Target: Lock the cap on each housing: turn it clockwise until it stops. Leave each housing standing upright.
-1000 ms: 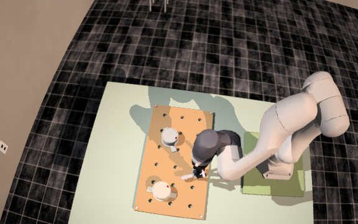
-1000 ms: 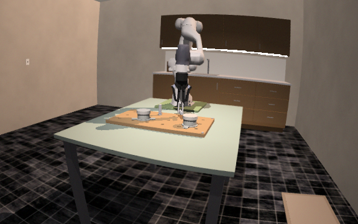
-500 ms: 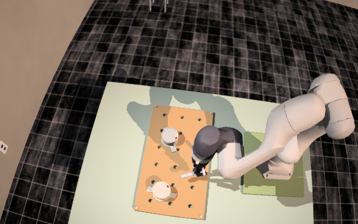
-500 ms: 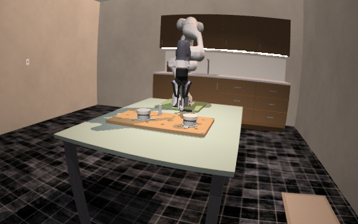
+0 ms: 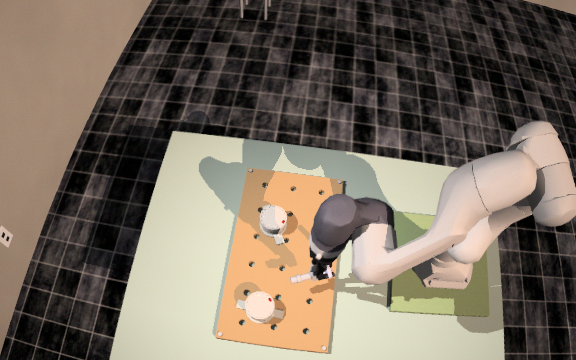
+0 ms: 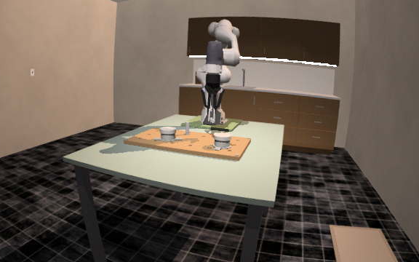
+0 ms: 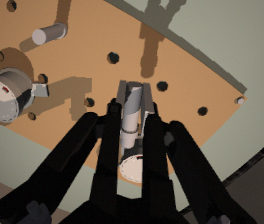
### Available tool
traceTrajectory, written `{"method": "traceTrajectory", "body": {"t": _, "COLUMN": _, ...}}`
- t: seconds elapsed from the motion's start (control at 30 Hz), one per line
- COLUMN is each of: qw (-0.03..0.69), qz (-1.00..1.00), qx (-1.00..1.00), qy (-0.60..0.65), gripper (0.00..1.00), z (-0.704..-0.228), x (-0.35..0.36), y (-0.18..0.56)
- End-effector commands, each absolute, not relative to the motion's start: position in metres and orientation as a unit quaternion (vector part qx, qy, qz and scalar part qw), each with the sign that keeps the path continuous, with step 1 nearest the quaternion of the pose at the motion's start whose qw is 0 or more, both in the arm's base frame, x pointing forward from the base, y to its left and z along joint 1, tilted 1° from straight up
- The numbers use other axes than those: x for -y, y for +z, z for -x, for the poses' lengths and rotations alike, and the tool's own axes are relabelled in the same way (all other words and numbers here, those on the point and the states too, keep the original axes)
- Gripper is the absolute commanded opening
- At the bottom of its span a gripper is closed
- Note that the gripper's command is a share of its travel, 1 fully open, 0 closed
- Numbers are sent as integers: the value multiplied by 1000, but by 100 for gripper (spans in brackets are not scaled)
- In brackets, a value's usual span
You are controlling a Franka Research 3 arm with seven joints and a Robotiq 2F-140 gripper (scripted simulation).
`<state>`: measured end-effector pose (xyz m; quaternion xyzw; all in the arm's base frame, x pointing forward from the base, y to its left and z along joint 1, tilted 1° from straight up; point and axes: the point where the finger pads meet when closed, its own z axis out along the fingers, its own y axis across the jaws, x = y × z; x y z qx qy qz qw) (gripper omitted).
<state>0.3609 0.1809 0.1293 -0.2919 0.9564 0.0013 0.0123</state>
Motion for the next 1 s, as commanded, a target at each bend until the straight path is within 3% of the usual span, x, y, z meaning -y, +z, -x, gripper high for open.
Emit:
{"method": "traceTrajectory", "body": {"t": 0.0, "qw": 5, "qz": 297, "qx": -955, "qy": 3, "gripper": 10, "z": -356, "x": -181, "y": 136}}
{"method": "traceTrajectory", "body": {"t": 0.97, "qw": 5, "qz": 297, "qx": -955, "qy": 3, "gripper": 10, "z": -356, "x": -181, "y": 185}}
